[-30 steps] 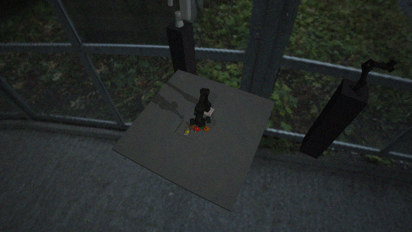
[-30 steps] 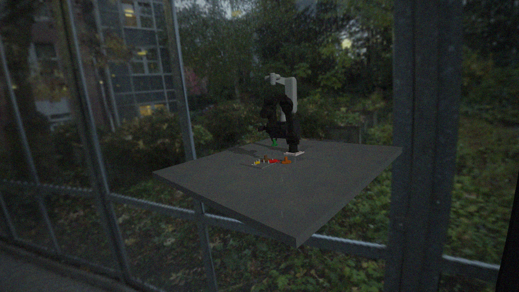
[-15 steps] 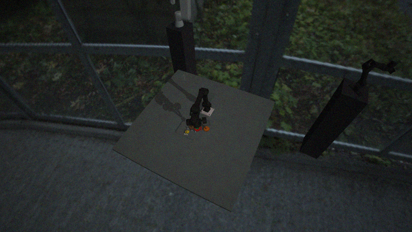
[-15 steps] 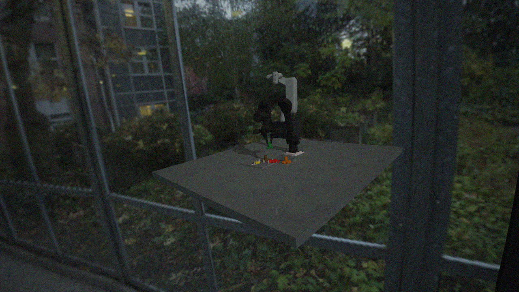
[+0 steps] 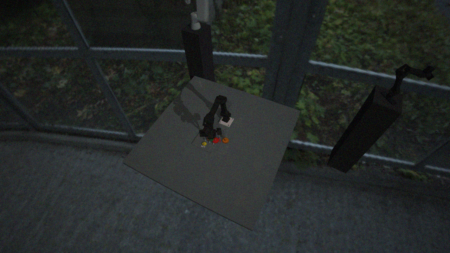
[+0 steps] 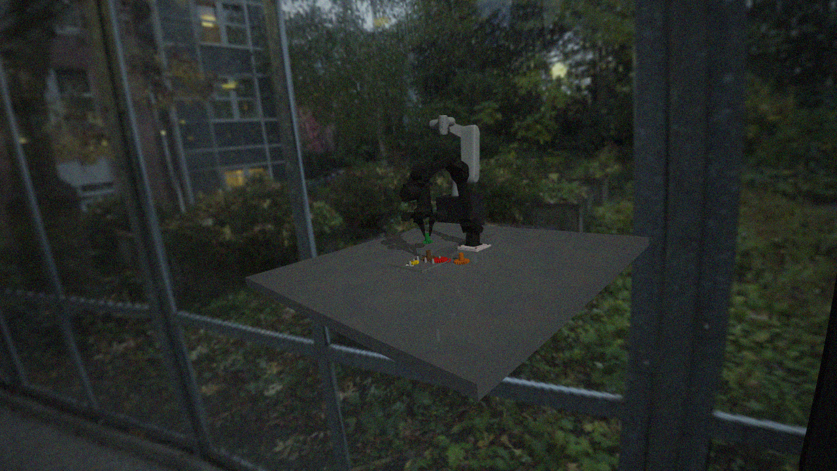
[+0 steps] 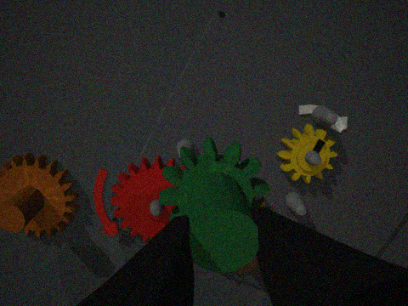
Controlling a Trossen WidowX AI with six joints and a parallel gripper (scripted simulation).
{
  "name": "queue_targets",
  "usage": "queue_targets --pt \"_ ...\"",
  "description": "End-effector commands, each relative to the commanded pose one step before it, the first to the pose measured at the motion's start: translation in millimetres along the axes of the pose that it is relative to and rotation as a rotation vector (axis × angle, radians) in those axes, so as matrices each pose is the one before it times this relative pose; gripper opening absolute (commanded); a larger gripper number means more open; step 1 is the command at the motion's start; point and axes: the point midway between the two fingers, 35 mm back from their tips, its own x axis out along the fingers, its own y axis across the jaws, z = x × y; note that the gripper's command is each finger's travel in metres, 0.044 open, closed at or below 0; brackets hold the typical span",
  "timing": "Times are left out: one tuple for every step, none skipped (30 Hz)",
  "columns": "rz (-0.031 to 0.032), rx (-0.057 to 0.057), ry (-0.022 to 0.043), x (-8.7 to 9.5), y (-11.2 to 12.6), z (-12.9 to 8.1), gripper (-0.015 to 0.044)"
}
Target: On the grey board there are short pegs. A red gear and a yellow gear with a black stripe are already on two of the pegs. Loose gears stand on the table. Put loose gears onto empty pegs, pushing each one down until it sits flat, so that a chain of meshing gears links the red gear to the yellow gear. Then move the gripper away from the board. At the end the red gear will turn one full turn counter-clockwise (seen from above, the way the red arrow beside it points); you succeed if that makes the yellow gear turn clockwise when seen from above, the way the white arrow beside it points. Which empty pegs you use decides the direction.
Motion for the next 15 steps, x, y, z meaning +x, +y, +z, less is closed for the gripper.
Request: queue_targets --pt "-0.00195 -0.0023 0.00394 5.21 -7.69 -5.42 0.0" --pt "-0.00018 0.0 0.00014 1.23 -2.1 -1.38 0.0" --pt "-0.00017 0.0 0.00015 1.23 -2.08 -1.4 0.0" --pt "-0.00017 0.0 0.00015 1.23 -2.07 -1.42 0.0" --pt "-0.00017 0.0 0.00016 1.23 -2.05 -1.44 0.0" --pt "-0.00016 0.0 0.00016 1.23 -2.04 -1.46 0.0" --pt "-0.00016 0.0 0.00016 1.23 -2.02 -1.48 0.0" --pt "-0.00016 0.0 0.00017 1.23 -2.0 -1.5 0.0" --pt "-0.00015 0.0 0.00017 1.23 -1.99 -1.52 0.0" --pt "-0.00015 0.0 0.00018 1.24 -1.97 -1.54 0.0" --pt "-0.00014 0.0 0.00018 1.24 -1.96 -1.56 0.0" --pt "-0.00014 0.0 0.00018 1.24 -1.94 -1.58 0.0" --pt "-0.00014 0.0 0.00019 1.24 -1.92 -1.6 0.0" --pt "-0.00013 0.0 0.00019 1.24 -1.9 -1.62 0.0" --pt "-0.00013 0.0 0.00019 1.24 -1.89 -1.63 0.0"
